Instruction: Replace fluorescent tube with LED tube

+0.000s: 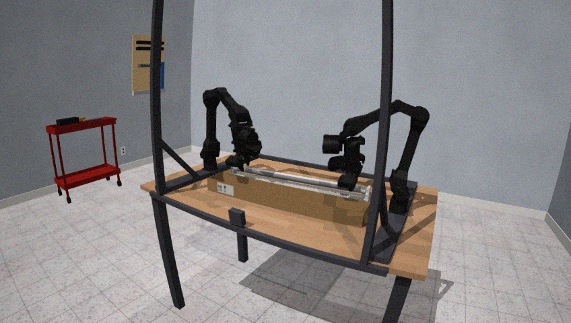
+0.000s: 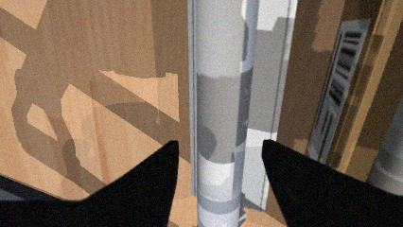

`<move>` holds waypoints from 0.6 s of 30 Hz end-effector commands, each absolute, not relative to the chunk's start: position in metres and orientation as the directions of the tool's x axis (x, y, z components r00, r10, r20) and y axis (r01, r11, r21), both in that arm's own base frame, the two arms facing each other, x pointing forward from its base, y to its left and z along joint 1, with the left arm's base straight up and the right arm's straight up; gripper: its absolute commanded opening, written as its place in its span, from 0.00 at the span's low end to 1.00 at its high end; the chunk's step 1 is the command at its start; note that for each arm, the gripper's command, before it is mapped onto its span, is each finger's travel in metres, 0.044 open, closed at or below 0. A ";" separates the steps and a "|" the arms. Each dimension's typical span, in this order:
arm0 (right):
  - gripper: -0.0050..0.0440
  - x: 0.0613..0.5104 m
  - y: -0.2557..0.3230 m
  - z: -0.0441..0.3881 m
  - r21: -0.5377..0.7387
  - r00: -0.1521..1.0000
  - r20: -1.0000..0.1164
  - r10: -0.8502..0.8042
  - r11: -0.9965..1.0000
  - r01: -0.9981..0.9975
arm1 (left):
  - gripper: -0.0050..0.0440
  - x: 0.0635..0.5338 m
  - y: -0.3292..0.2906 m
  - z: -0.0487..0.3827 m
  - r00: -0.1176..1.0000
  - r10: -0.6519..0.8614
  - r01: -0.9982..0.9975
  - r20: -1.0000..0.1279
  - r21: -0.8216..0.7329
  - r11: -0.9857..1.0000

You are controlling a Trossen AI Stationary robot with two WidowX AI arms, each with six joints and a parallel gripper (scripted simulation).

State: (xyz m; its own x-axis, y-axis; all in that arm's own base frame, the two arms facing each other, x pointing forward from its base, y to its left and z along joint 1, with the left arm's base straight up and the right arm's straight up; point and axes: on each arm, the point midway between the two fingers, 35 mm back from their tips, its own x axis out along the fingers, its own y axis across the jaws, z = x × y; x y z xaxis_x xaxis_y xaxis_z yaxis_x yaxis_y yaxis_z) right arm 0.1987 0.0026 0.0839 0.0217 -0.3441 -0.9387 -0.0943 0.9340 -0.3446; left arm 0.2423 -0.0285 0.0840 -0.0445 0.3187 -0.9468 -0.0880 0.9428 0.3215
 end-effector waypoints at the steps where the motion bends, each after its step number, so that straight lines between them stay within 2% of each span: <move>1: 0.57 0.204 0.011 0.109 -0.338 0.065 -0.940 -0.334 0.938 -0.081 | 0.57 0.249 -0.038 0.111 0.003 0.306 -0.100 -0.952 0.304 0.947; 6: 0.57 0.202 0.023 0.139 -0.336 0.055 -0.942 -0.332 0.938 -0.084 | 0.57 0.248 -0.048 0.140 -0.007 0.307 -0.097 -0.952 0.306 0.947; 18: 0.57 0.201 0.022 0.140 -0.340 0.053 -0.940 -0.337 0.936 -0.087 | 0.57 0.248 -0.047 0.142 -0.006 0.309 -0.098 -0.951 0.308 0.946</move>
